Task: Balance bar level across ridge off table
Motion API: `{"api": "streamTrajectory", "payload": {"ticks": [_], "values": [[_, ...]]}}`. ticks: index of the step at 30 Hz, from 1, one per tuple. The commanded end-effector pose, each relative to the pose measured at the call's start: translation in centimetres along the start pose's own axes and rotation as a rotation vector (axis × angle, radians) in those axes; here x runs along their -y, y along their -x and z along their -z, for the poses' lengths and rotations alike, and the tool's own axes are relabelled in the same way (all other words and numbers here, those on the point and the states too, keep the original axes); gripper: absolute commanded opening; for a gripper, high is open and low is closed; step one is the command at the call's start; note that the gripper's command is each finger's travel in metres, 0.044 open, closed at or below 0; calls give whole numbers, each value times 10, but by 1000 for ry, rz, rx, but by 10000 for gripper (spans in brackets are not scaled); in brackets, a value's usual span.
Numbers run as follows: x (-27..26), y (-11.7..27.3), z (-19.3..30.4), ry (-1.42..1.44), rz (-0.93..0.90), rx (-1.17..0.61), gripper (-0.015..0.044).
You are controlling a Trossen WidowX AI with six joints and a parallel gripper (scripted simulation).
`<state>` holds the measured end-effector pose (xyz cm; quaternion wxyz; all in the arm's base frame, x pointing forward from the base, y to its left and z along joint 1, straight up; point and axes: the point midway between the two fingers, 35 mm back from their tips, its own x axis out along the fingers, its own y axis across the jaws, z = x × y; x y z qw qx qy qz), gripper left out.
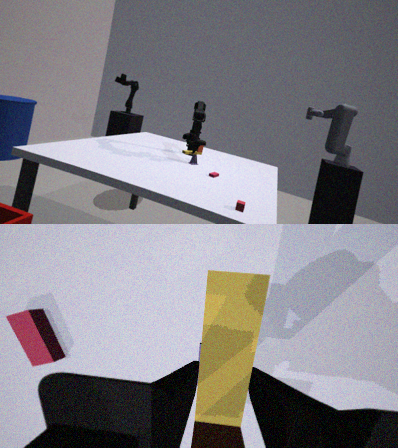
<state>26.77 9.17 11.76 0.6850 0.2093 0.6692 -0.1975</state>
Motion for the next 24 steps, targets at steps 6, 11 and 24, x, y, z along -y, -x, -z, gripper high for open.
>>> {"api": "streamTrajectory", "payload": {"ticks": [6,11,24], "values": [[0,0,0,0,0,0,171],[0,0,0,0,0,0,172],[0,0,0,0,0,0,185]]}}
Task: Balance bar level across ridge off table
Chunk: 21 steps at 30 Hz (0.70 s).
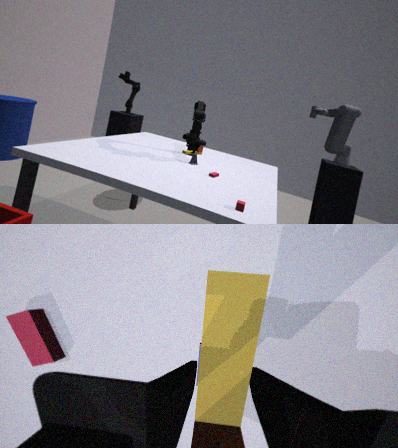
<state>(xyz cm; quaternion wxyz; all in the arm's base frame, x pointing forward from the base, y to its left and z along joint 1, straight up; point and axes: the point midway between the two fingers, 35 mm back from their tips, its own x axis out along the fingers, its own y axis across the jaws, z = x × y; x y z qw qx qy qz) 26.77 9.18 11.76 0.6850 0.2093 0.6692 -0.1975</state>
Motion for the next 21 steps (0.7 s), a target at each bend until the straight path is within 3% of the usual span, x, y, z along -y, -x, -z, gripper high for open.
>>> {"api": "streamTrajectory", "payload": {"ticks": [1,4,14,18,21], "values": [[0,0,0,0,0,0,185],[0,0,0,0,0,0,185],[0,0,0,0,0,0,440],[-1,7,-1,0,0,0,440],[-4,39,-3,0,-2,2,440]]}}
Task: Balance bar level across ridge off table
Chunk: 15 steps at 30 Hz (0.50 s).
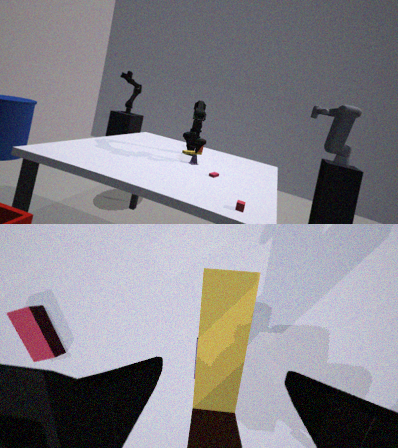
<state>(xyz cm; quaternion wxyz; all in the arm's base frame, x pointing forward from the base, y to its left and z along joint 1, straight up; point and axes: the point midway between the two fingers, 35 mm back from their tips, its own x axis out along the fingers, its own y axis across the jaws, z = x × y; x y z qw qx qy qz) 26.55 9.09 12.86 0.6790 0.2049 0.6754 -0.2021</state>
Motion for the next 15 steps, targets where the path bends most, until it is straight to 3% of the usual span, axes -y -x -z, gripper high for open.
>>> {"api": "streamTrajectory", "payload": {"ticks": [1,6,15], "values": [[-5,39,-4,0,-20,15,440],[0,87,0,0,-22,16,440],[0,89,0,0,-22,16,440]]}}
